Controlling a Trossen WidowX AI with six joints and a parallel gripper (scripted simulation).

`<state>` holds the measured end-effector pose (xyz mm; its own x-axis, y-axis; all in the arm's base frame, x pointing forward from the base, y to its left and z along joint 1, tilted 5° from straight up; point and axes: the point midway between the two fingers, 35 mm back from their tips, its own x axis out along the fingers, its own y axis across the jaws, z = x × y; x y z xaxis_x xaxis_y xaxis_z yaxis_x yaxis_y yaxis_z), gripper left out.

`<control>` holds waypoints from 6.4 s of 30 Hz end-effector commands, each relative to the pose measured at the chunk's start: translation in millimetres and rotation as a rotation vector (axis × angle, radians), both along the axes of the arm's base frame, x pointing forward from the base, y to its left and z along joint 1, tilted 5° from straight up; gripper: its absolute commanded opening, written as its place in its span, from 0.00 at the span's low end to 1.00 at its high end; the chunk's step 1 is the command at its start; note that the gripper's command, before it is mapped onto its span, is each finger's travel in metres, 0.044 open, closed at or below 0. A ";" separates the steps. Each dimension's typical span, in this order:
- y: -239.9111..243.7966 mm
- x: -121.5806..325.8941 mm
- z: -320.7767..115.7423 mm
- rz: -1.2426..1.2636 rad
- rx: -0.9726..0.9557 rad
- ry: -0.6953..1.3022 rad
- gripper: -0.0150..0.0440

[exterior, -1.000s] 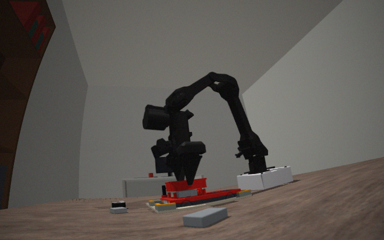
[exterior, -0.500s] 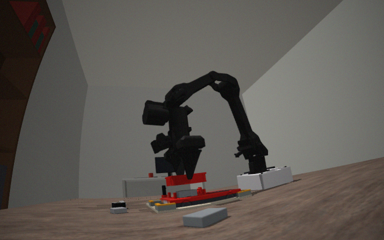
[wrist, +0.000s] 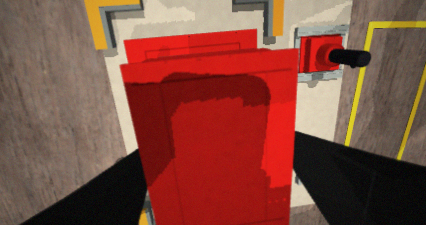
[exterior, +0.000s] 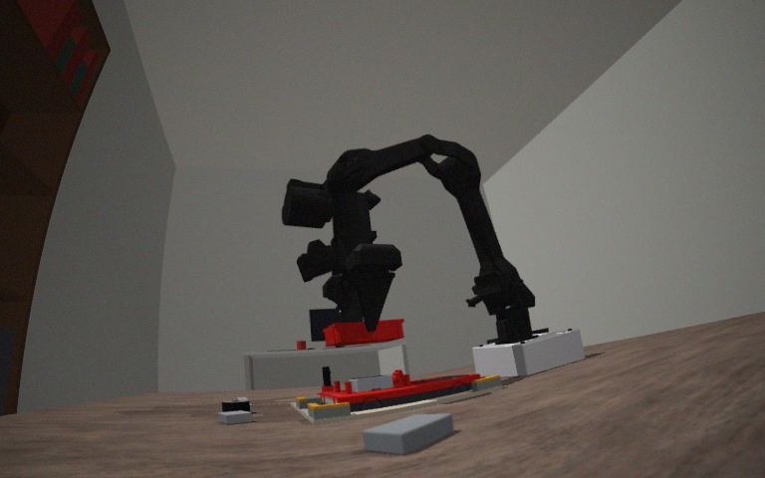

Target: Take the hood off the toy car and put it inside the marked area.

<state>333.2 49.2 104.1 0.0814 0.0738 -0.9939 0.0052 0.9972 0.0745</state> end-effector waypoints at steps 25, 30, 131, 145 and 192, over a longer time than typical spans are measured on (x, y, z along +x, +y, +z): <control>-92.8 -1.5 -4.9 0.001 -0.011 0.004 0.25; -109.4 -4.6 -5.6 0.002 -0.013 0.004 0.25; -207.0 -37.1 -48.3 0.004 -0.019 0.004 0.25; -206.5 -36.7 -56.5 0.004 -0.019 0.004 0.25; -203.9 -36.6 -83.9 0.004 -0.019 0.004 0.25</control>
<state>297.4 -155.9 23.9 0.0802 0.0506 -0.9955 -0.0041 0.9987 0.0504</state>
